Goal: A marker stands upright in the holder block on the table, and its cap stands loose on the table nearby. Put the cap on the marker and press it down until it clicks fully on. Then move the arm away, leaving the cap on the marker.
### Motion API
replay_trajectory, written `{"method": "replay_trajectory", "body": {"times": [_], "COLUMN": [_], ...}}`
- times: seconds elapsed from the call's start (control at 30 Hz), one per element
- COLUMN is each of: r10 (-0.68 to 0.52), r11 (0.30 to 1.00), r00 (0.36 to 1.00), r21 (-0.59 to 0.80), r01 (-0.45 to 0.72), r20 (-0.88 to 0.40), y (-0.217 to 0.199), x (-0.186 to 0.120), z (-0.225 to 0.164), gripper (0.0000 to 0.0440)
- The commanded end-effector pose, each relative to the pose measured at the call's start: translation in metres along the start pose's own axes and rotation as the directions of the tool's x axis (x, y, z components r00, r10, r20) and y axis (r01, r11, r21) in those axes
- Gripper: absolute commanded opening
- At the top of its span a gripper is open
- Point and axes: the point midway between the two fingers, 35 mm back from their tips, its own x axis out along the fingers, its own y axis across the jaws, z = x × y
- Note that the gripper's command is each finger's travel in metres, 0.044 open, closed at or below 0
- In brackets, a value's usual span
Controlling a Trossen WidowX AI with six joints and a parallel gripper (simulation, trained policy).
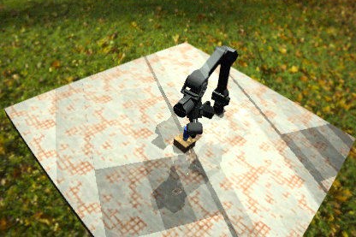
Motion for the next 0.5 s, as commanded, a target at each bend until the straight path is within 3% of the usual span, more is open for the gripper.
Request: {"method": "replay_trajectory", "body": {"times": [0.0, 0.33, 0.47], "r10": [-0.044, -0.1, -0.113], "r11": [0.999, 0.995, 0.994], "r00": [0.999, 0.993, 0.992], "r21": [-0.023, -0.028, -0.022], "r01": [0.044, 0.098, 0.111], "r20": [-0.022, -0.056, -0.064], "y": [-0.002, 0.001, 0.005], "x": [-0.018, -0.045, -0.054], "z": [0.001, 0.002, 0.004], "gripper": [0.044, 0.0438, 0.0407]}}
